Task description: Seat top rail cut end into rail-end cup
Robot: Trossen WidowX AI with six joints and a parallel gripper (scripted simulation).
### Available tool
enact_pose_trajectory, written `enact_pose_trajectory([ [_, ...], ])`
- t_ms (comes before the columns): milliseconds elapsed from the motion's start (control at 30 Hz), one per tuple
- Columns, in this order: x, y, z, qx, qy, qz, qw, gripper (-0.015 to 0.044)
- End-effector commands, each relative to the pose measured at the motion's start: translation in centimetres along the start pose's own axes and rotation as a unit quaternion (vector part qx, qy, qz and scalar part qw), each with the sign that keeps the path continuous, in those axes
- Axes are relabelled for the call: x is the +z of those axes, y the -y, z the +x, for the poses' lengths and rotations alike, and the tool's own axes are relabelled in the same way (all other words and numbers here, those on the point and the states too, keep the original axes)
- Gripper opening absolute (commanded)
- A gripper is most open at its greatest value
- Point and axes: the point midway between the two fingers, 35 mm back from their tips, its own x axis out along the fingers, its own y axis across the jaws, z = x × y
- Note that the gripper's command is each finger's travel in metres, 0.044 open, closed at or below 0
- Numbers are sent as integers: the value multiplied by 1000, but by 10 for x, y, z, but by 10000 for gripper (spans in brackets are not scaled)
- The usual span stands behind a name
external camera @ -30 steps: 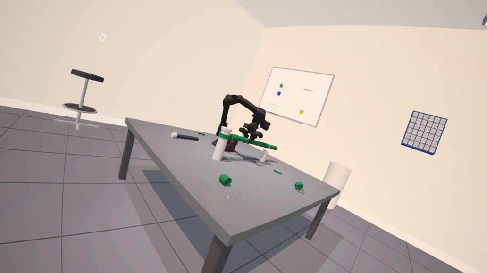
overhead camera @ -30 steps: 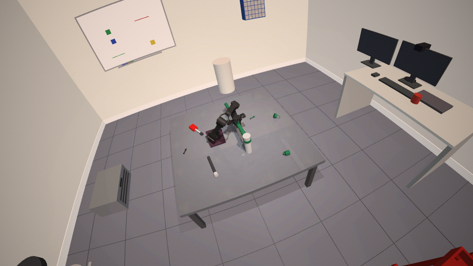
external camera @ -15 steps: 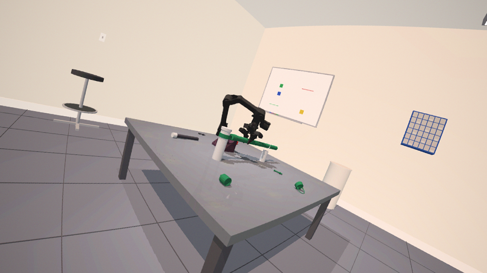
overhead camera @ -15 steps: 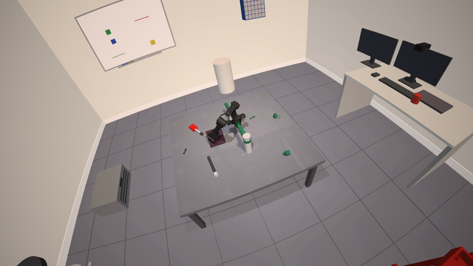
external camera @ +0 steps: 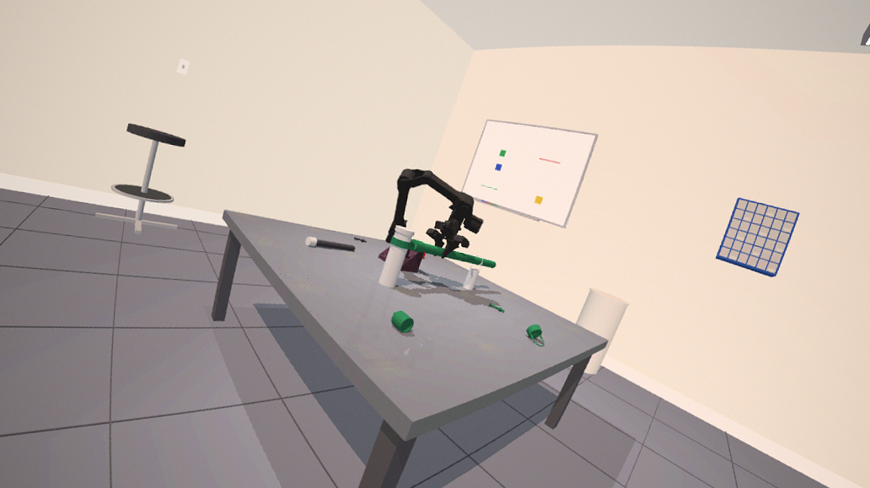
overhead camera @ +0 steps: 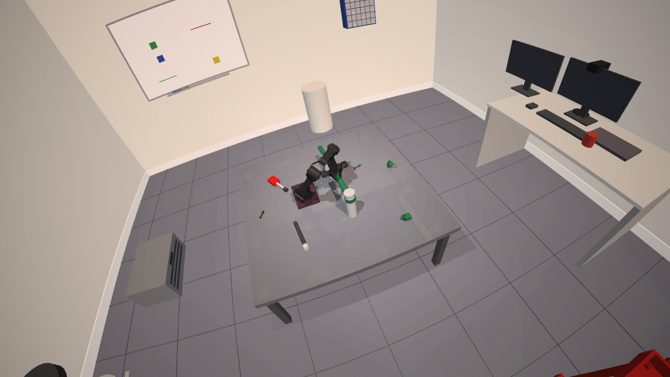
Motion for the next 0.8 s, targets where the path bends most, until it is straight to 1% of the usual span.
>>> enact_pose_trajectory([
  [0,3,-1,0,4,4,-2,1000,0],
  [767,6,-2,0,0,0,0,1000,0],
])
